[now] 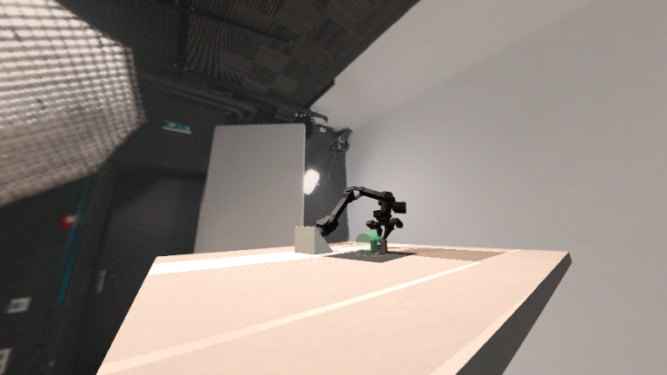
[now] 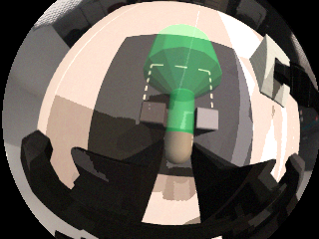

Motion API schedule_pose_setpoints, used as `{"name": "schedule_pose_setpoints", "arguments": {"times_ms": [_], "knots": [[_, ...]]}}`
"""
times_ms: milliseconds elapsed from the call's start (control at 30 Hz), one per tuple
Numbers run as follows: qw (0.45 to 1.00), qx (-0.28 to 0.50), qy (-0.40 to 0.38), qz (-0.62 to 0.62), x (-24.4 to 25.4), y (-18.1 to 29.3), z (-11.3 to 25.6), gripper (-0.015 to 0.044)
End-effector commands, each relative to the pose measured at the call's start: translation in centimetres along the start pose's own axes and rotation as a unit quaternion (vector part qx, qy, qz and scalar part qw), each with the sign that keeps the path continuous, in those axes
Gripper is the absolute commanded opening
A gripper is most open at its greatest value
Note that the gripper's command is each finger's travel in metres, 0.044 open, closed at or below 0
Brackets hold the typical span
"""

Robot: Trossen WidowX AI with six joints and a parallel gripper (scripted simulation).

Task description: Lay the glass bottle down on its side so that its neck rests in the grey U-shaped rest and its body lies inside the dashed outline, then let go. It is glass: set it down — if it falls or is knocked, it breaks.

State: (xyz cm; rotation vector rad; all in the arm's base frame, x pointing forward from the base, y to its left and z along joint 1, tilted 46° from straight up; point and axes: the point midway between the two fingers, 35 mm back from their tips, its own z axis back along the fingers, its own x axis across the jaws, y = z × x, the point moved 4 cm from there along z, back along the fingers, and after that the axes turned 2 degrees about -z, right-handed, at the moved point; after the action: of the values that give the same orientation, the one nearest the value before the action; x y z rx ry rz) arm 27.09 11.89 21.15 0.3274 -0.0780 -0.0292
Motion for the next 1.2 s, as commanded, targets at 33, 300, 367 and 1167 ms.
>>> {"name": "schedule_pose_setpoints", "arguments": {"times_ms": [33, 300, 367, 1167], "knots": [[1.000, -0.001, 0.000, 0.000, 0.03, -0.16, -0.30, 0.0103], [1.000, 0.002, 0.000, 0.000, 0.02, -0.15, -0.43, 0.0103], [1.000, 0.003, 0.000, 0.001, 0.01, -0.14, -0.46, 0.0103], [1.000, 0.015, -0.002, 0.002, -0.03, -0.16, -0.84, 0.0103]]}}
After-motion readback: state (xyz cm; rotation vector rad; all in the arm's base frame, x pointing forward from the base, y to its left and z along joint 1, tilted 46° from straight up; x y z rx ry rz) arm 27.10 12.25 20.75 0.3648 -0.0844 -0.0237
